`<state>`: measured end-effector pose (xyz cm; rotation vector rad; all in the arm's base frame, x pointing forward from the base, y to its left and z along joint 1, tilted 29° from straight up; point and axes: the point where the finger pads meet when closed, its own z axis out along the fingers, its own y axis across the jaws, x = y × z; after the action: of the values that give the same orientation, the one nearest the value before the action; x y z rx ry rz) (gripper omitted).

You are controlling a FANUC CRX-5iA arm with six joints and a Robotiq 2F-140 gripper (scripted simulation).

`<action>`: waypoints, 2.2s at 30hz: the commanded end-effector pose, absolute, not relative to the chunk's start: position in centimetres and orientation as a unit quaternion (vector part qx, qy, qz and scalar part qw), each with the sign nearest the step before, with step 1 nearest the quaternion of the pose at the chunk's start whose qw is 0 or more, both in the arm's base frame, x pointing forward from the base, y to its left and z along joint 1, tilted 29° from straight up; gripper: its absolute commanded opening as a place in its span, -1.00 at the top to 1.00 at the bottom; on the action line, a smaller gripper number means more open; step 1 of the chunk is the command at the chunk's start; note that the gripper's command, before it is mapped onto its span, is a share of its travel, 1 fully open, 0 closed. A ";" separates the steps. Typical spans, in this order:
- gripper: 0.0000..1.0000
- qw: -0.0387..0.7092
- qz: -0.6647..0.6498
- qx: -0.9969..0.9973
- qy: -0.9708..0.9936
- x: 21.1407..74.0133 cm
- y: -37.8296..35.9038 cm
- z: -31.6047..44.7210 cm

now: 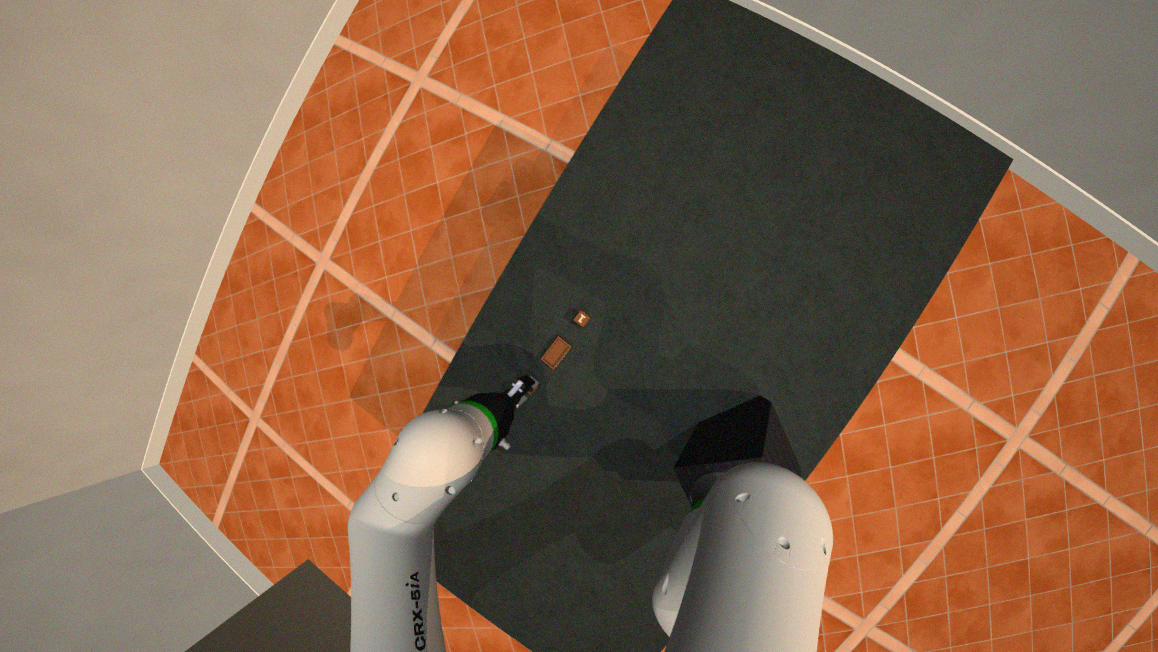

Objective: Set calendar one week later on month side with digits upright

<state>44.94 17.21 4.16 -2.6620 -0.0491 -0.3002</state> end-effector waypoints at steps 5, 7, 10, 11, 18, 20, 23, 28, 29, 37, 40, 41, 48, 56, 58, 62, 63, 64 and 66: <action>0.44 0.229 -0.109 -0.967 -0.018 45.0 17.2 4.1; 0.44 0.229 -0.109 -0.967 -0.018 45.0 17.2 4.1; 0.44 0.229 -0.109 -0.967 -0.018 45.0 17.2 4.1; 0.44 0.229 -0.109 -0.967 -0.018 45.0 17.2 4.1; 0.44 0.229 -0.109 -0.967 -0.018 45.0 17.2 4.1; 0.44 0.229 -0.109 -0.967 -0.018 45.0 17.2 4.1; 0.44 0.229 -0.109 -0.967 -0.018 45.0 17.2 4.1; 0.44 0.229 -0.109 -0.967 -0.018 45.0 17.2 4.1; 0.44 0.229 -0.109 -0.967 -0.018 45.0 17.2 4.1; 0.44 0.229 -0.109 -0.967 -0.018 45.0 17.2 4.1; 0.44 0.229 -0.109 -0.967 -0.018 45.0 17.2 4.1; 0.44 0.229 -0.109 -0.967 -0.018 45.0 17.2 4.1; 0.44 0.229 -0.109 -0.967 -0.018 45.0 17.3 4.0; 0.44 0.229 -0.109 -0.967 -0.018 45.1 17.6 3.4; 0.44 0.229 -0.109 -0.967 -0.018 45.2 17.7 3.1; 0.44 0.229 -0.109 -0.967 -0.018 45.3 18.0 2.5; 0.44 0.229 -0.109 -0.967 -0.018 45.4 18.1 2.4; 0.44 0.229 -0.109 -0.967 -0.018 45.4 18.2 2.2; 0.44 0.229 -0.109 -0.967 -0.018 45.5 18.3 2.0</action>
<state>45.39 18.20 2.21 -2.6621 -0.0490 -0.3002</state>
